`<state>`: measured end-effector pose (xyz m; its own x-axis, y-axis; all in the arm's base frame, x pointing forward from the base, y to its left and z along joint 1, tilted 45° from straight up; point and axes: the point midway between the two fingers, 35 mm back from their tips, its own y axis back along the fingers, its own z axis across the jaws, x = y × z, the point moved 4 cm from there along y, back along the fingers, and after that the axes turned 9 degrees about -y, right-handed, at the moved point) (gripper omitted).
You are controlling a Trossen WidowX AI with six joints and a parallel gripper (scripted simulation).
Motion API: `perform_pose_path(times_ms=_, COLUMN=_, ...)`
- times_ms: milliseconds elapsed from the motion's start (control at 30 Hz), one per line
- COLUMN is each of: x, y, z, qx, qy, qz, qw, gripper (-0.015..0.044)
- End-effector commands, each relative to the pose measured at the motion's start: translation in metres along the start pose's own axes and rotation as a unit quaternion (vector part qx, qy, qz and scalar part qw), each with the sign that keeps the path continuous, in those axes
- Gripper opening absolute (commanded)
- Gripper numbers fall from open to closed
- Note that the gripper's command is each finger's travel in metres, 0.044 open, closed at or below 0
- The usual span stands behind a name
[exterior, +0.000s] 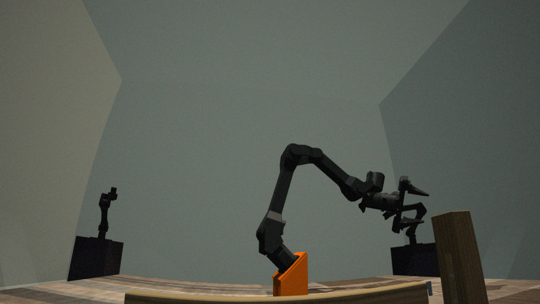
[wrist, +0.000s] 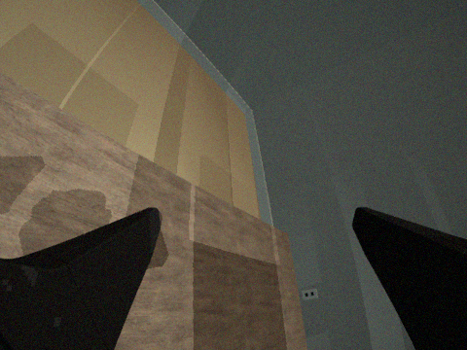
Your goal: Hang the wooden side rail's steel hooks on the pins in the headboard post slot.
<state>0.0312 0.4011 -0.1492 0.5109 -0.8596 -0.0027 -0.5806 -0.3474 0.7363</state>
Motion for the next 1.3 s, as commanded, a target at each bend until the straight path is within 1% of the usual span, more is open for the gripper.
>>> perform_pose_path(times_ms=0, x=0.051, y=-0.016, z=-0.024, qx=0.001, qy=-0.082, qz=0.014, qw=0.997, gripper=0.0440)
perform_pose_path(times_ms=200, x=0.135, y=-0.026, z=-0.050, qx=0.016, qy=-0.206, qz=0.037, qw=0.978, gripper=0.0440)
perform_pose_path(times_ms=367, x=0.205, y=-0.017, z=-0.064, qx=0.040, qy=-0.306, qz=0.056, qw=0.949, gripper=0.0440)
perform_pose_path(times_ms=567, x=0.281, y=0.016, z=-0.069, qx=0.081, qy=-0.415, qz=0.077, qw=0.903, gripper=0.0440)
perform_pose_path(times_ms=767, x=0.343, y=0.066, z=-0.068, qx=0.133, qy=-0.508, qz=0.098, qw=0.845, gripper=0.0440)
perform_pose_path(times_ms=867, x=0.355, y=0.081, z=-0.068, qx=0.148, qy=-0.529, qz=0.103, qw=0.830, gripper=0.0440)
perform_pose_path(times_ms=1267, x=0.355, y=0.081, z=-0.068, qx=0.148, qy=-0.529, qz=0.103, qw=0.830, gripper=0.0440)
